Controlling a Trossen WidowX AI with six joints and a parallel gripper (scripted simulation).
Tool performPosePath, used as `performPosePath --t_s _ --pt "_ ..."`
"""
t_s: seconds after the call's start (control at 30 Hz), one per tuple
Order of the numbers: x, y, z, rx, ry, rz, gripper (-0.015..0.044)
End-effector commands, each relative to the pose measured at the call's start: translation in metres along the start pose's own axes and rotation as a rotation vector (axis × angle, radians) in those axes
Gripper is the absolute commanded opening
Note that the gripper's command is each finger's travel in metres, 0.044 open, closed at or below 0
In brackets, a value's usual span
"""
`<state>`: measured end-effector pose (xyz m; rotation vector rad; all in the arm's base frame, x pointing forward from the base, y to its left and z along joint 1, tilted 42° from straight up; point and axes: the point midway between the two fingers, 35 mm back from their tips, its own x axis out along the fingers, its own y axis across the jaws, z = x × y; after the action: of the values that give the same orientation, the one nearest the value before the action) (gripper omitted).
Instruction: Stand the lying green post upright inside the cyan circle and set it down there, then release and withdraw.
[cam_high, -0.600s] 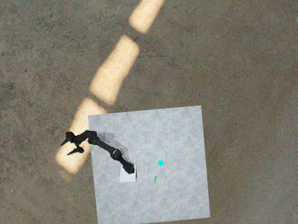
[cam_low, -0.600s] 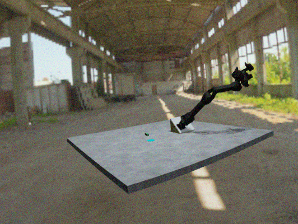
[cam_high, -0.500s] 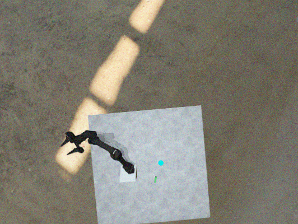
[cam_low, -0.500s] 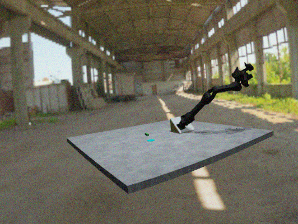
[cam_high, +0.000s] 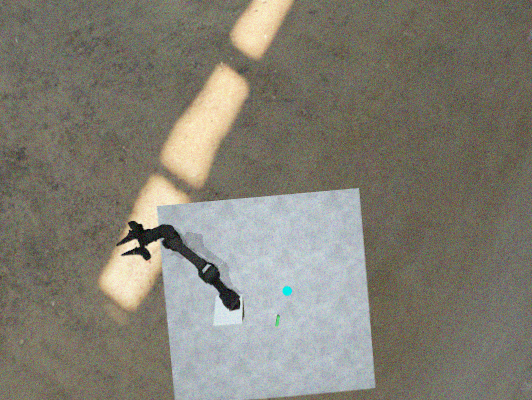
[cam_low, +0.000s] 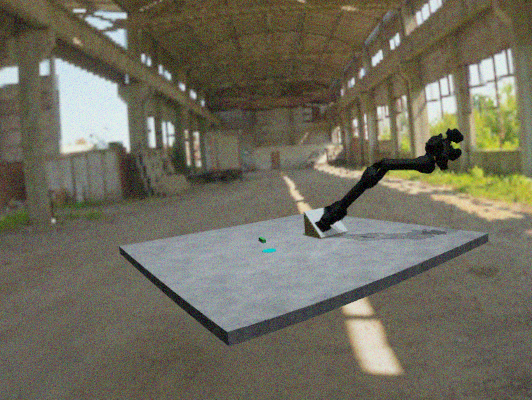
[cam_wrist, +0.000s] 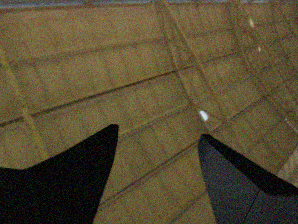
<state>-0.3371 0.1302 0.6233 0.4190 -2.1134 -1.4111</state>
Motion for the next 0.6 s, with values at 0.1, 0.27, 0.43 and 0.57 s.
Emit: performPosePath --t_s 0.1,0.27,0.43,0.57 --pt "-0.037 0.011 0.042 -0.103 -0.151 0.043 0.0233" --pt "-0.072 0.019 0.069 -0.188 -0.271 0.066 0.0233" --pt "-0.108 0.027 0.089 -0.266 -0.389 0.083 0.0233" --pt "-0.141 0.035 0.101 -0.335 -0.494 0.098 0.0233"
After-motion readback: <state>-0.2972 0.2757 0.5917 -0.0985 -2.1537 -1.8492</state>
